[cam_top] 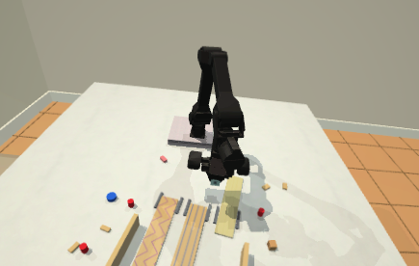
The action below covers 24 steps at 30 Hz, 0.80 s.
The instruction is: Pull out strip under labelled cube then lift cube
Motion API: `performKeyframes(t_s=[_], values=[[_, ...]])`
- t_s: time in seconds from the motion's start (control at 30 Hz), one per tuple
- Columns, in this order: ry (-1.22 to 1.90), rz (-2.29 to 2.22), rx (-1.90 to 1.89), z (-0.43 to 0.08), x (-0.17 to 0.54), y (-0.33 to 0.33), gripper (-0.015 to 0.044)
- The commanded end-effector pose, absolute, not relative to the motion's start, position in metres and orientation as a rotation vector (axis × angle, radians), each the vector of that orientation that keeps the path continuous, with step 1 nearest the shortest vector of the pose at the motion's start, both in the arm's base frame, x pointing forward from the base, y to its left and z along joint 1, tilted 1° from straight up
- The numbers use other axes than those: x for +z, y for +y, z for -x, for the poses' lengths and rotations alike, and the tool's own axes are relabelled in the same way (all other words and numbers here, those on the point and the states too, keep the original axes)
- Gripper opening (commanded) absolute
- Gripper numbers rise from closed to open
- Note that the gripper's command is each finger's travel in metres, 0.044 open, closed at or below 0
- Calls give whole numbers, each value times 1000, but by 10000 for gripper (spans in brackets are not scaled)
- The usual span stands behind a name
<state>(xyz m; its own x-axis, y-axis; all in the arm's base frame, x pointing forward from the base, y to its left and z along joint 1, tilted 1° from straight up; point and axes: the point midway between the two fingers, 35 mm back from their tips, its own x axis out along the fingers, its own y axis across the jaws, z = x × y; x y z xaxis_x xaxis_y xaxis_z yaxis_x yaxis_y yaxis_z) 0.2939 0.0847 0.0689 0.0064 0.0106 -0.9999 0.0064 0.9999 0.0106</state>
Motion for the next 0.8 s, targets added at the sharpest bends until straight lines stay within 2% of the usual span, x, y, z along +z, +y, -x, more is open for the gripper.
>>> performKeyframes(t_s=[0.0,0.77], values=[[1554,-13,11,-292,86,84,0],[1554,-13,11,-291,104,84,0]])
